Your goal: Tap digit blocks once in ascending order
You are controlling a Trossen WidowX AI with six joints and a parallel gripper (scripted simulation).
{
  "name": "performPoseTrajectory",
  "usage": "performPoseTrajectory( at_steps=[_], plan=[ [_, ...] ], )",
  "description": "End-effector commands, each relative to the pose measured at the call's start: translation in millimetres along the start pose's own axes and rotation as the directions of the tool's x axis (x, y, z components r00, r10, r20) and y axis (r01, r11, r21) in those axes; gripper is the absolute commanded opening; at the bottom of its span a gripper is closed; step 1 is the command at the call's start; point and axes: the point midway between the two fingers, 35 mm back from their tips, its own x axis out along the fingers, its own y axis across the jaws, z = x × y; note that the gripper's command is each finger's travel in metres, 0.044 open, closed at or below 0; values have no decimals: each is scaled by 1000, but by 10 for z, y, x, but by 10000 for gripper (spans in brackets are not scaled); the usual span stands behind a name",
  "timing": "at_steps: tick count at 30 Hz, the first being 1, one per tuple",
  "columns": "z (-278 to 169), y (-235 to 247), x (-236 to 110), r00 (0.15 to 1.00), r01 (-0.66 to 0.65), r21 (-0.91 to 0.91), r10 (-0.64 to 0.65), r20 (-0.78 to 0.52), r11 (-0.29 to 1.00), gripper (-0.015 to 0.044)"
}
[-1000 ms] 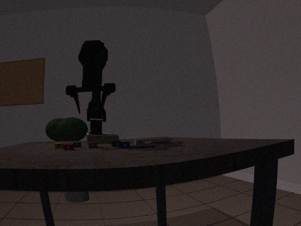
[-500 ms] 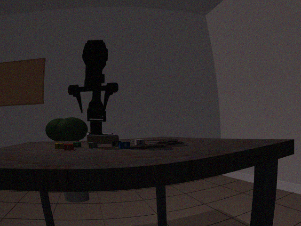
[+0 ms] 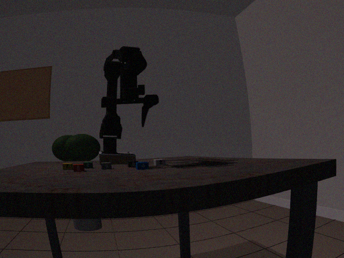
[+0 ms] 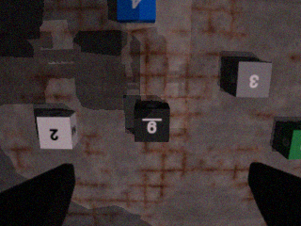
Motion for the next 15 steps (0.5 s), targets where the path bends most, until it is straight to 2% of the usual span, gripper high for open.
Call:
performPoseTrajectory(
  at_steps=[1, 11, 15],
  plan=[
    [-15, 3, 8, 1000, 5, 3, -5, -3, 1000, 400],
    [-16, 21, 8, 1000, 5, 3, -5, -3, 1000, 400],
    [-56, 405, 9, 1000, 1, 3, -1, -4, 1000, 400]
  ],
)
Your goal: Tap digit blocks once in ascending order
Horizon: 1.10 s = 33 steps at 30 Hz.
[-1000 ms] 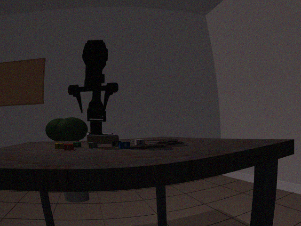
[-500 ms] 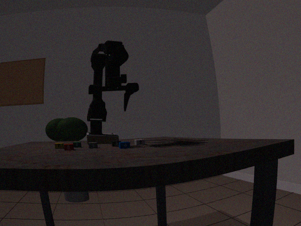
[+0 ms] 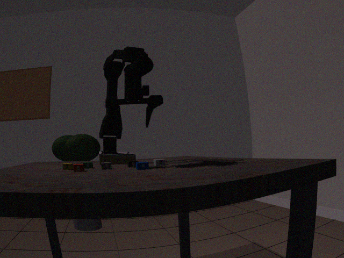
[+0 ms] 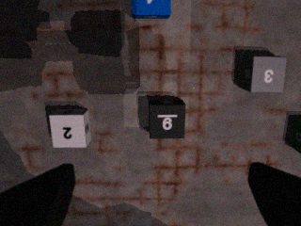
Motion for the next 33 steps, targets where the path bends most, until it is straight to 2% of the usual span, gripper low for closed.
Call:
performPoseTrajectory(
  at_steps=[1, 6, 26, 33],
  plan=[
    [-57, 376, -8, 1000, -5, -12, 5, 1, 1000, 400],
    [-189, 774, -14, 1000, -10, -11, 10, 0, 1000, 400],
    [-166, 766, -16, 1000, -10, -11, 10, 0, 1000, 400],
    [722, 247, -36, 1000, -4, -12, 4, 8, 1000, 400]
  ],
)
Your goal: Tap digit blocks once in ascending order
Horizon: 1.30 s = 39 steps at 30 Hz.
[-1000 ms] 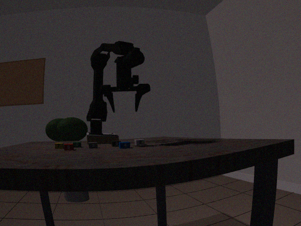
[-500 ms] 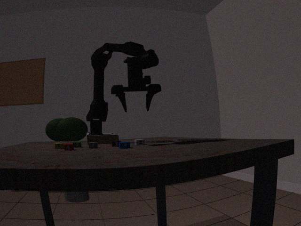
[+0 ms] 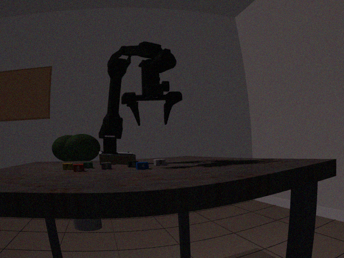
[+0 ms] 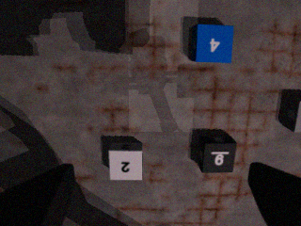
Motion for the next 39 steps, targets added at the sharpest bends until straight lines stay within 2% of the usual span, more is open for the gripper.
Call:
performPoseTrajectory(
  at_steps=[1, 24, 30, 36, 39],
  plan=[
    [456, -389, 14, 1000, 4, 11, -4, 2, 1000, 400],
    [541, -495, 19, 1000, 5, 10, -5, 3, 1000, 400],
    [691, -1371, 14, 1000, 17, 10, -17, 2, 1000, 400],
    [593, -2368, -9, 1000, 25, 9, -25, 2, 1000, 400],
    [564, -2478, -13, 1000, 25, 9, -25, 2, 1000, 400]
  ],
)
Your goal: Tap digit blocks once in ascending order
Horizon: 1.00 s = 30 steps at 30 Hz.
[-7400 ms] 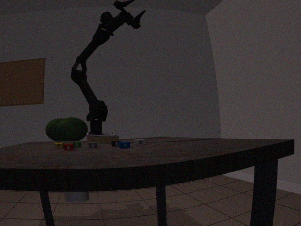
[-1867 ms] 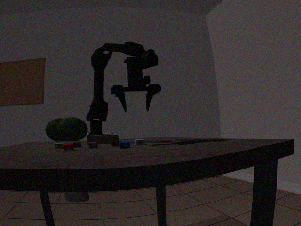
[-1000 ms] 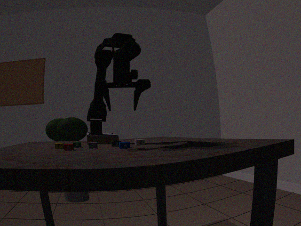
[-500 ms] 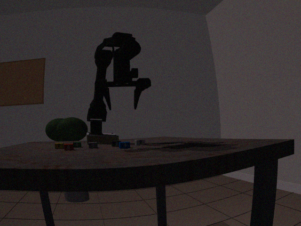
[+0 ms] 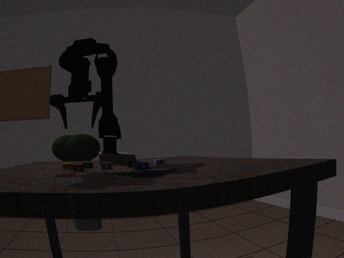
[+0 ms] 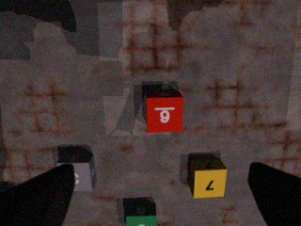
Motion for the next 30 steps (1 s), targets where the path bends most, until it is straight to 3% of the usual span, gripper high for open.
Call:
performPoseTrajectory(
  at_steps=[1, 22, 30],
  plan=[
    [-15, -134, -18, 1000, -7, -24, 7, 6, 1000, 400],
    [-30, -131, -21, 1000, -7, -24, 7, 6, 1000, 400],
    [-785, 71, -76, 1000, -9, -24, 9, -1, 1000, 400]
  ],
)
